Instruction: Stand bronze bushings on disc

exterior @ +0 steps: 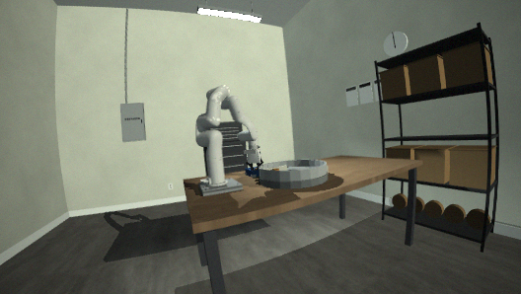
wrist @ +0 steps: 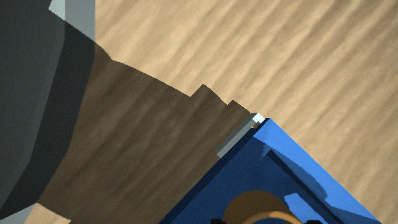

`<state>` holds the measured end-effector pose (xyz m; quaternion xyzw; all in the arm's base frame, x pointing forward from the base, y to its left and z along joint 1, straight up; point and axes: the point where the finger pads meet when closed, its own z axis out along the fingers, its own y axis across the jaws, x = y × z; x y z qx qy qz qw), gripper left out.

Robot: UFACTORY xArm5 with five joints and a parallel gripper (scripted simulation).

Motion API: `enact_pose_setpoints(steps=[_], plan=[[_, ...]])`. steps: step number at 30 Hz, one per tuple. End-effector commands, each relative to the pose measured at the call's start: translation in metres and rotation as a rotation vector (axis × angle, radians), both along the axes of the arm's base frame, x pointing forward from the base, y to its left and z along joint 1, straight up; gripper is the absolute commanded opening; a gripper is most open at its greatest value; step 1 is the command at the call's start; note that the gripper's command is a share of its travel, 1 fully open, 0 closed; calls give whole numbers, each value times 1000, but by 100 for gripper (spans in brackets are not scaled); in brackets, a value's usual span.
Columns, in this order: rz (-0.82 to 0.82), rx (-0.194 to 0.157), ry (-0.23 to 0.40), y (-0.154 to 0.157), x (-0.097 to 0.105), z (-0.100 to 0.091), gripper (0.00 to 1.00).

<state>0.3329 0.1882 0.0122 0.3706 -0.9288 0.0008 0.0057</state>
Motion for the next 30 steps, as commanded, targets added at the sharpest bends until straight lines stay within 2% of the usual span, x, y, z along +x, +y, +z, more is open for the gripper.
enact_pose_setpoints(steps=[1, 8, 17, 19, 30], plan=[[0, 3, -5, 1, 2, 5, 0], [0, 3, -5, 1, 2, 20, 0], [0, 3, -5, 1, 2, 60, 0], [0, 3, -5, 1, 2, 60, 0], [0, 3, -5, 1, 2, 108, 0]])
